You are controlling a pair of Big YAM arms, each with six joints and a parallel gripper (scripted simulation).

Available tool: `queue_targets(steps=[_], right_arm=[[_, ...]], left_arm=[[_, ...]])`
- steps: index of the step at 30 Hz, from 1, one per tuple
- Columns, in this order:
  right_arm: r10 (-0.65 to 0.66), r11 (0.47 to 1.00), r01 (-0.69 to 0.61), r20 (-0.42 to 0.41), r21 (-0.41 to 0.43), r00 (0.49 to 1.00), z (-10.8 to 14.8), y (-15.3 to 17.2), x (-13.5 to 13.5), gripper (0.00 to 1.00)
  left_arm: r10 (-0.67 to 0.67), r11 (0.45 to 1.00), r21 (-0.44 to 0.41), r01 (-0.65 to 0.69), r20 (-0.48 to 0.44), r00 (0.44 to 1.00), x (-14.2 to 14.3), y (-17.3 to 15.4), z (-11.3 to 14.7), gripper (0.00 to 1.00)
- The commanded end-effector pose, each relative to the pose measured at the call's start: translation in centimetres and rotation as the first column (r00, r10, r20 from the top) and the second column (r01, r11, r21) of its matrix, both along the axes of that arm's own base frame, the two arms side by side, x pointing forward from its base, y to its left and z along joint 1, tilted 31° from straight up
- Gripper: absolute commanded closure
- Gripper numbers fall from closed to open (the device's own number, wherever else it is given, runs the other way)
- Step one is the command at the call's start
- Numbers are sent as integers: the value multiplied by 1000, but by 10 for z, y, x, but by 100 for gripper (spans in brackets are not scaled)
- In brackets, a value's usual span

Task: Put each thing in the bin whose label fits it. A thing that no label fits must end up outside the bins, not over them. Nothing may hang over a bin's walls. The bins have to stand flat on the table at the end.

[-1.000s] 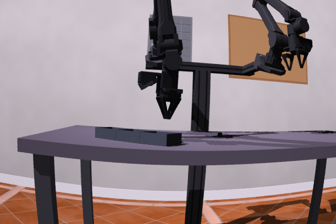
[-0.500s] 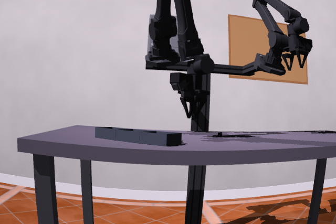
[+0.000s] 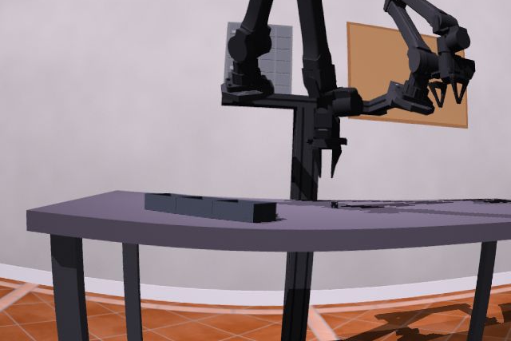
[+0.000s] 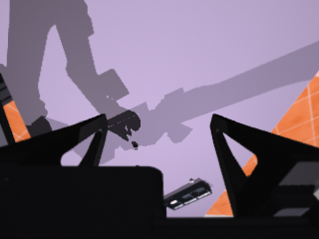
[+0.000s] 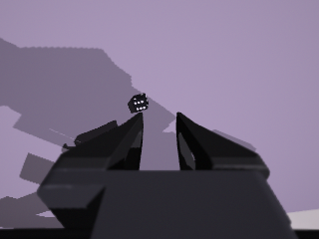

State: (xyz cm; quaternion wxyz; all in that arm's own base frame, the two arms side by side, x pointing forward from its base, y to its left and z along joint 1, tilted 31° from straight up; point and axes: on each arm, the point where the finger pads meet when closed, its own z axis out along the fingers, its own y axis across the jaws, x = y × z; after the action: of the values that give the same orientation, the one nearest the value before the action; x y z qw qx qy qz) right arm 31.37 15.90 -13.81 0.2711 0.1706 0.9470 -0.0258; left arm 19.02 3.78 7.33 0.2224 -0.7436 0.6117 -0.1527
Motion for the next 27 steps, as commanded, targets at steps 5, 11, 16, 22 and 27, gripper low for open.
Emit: queue_targets(steps=[5, 11, 16, 22, 27], right_arm=[[226, 963, -235, -79, -132, 971, -18, 39, -20, 70], [206, 970, -212, -66, -120, 976, -6, 24, -10, 70], [234, 961, -243, -80, -130, 969, -16, 28, -21, 70], [210, 968, -217, -69, -124, 975, -12, 27, -10, 70], [206, 969, -213, -68, -123, 976, -8, 28, -6, 70]], left_arm=[[17, 1000, -9, -17, -8, 1000, -4, 1, -2, 0], [17, 1000, -9, -17, -8, 1000, -4, 1, -2, 0], [17, 1000, -9, -17, -8, 1000, -4, 1, -2, 0], [17, 1000, -9, -17, -8, 1000, -4, 1, -2, 0], [17, 1000, -9, -17, -8, 1000, -4, 1, -2, 0]])
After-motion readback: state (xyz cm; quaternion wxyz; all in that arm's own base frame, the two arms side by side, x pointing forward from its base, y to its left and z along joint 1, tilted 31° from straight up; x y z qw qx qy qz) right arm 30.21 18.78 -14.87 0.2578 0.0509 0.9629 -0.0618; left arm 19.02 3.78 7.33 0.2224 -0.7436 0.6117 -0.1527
